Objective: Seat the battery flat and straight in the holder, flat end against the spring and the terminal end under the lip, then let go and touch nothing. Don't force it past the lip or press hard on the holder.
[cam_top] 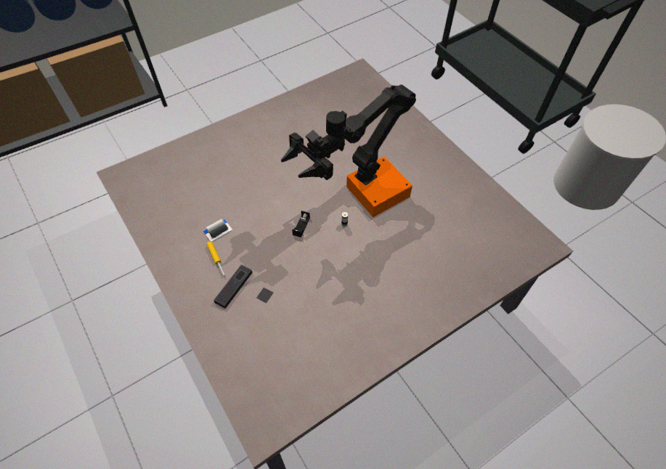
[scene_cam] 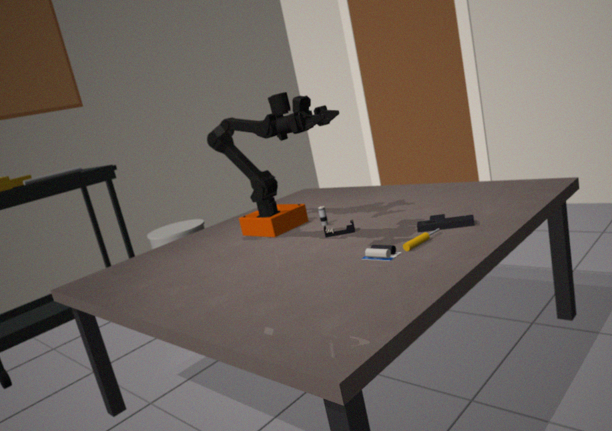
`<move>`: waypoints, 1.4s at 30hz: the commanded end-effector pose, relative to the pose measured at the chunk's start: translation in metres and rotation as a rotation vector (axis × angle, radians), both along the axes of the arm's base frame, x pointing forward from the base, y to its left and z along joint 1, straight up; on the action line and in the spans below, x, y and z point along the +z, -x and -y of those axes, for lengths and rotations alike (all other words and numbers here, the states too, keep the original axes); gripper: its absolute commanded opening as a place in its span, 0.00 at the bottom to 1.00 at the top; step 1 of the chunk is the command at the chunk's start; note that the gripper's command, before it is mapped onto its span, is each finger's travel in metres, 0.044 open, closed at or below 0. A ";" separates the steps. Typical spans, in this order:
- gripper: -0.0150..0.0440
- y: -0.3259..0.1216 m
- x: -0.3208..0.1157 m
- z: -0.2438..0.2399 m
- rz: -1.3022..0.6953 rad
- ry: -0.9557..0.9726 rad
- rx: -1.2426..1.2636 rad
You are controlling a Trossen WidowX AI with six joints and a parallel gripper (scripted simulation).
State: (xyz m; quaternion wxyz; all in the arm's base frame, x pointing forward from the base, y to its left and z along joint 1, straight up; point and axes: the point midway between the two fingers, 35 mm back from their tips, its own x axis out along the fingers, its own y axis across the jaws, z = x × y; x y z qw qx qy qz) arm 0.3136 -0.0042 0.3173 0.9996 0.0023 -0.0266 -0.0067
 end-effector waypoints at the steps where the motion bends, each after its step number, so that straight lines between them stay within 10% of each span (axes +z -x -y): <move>1: 0.89 -0.001 -0.004 -0.002 -0.019 0.000 0.007; 15: 0.26 0.062 -0.189 -0.110 -1.046 0.221 0.382; 24: 0.25 0.153 -0.226 -0.115 -1.542 0.491 0.502; 42: 0.25 0.150 -0.263 -0.118 -1.549 0.496 0.503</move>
